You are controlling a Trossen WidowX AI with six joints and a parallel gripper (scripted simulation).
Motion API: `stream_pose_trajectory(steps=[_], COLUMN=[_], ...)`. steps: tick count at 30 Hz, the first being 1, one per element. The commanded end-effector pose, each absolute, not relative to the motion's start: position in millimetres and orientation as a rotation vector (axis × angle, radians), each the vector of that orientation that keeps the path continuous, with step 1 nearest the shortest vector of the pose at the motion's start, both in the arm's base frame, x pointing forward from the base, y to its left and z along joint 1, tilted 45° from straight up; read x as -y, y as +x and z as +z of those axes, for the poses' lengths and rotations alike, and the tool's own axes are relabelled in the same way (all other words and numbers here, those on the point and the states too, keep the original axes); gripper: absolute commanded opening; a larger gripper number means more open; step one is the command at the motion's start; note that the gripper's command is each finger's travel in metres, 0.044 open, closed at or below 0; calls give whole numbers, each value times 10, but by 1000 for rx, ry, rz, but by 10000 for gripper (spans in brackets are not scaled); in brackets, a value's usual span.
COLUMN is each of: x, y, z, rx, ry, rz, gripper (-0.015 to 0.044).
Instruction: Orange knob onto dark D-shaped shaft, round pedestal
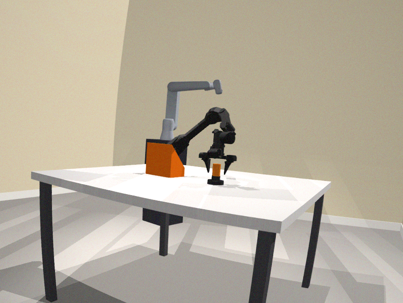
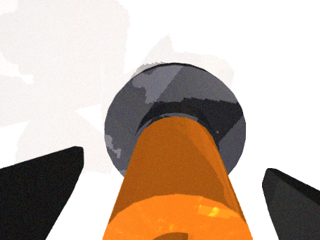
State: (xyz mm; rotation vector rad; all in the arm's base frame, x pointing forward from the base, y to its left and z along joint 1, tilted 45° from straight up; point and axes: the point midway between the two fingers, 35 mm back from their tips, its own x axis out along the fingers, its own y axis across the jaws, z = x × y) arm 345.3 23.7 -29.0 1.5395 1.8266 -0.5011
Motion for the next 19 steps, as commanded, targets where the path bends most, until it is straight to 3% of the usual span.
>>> stream_pose_trajectory(steps=[1, 11, 19], x=[-232, 427, 454], y=[3453, 3509, 3542], z=[-287, 370, 379], rx=[-1826, -1825, -1825], ry=[1540, 1537, 1537], rz=[-501, -505, -505], gripper=[440, 440, 440])
